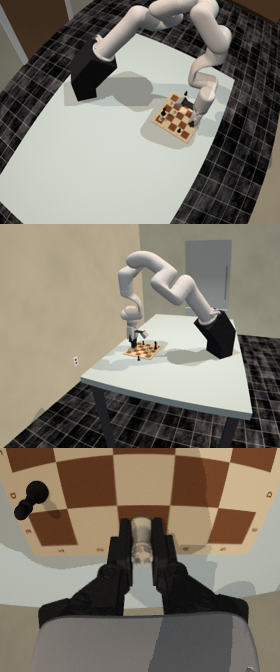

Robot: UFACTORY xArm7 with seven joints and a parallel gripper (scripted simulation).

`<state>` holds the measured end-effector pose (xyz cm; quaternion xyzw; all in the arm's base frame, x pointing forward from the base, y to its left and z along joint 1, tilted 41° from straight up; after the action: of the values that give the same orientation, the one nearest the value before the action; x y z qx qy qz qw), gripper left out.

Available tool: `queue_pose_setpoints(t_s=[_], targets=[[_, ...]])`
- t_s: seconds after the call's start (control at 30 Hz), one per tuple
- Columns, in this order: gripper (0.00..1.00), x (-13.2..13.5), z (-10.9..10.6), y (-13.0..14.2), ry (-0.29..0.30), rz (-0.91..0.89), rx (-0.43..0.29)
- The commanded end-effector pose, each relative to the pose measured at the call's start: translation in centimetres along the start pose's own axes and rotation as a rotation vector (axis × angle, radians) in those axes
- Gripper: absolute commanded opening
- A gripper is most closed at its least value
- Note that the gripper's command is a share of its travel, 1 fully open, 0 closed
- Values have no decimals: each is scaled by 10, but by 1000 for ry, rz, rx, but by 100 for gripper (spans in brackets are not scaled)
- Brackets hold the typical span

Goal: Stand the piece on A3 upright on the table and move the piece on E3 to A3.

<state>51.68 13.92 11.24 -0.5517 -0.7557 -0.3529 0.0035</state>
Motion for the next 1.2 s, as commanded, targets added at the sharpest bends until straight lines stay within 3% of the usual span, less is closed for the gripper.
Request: queue_pose_setpoints(t_s=[0.0,0.7,0.83,1.17], targets=[[0,-1,-1,1,-2,0,-2],[0,-1,-4,1,-2,0,-2],[0,-1,-21,1,-2,0,-2],[0,-1,-90,1,-2,0,-2]])
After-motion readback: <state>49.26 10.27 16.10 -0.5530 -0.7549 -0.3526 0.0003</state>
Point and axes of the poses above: the point where the finger pads meet when closed, its own z axis out along the fingers, its own x axis across the jaws, y = z × x, the point moved 5 cm from there along -z, back along the fingers, and after that the axes turned 9 degrees about -z, right-handed, at the moved point
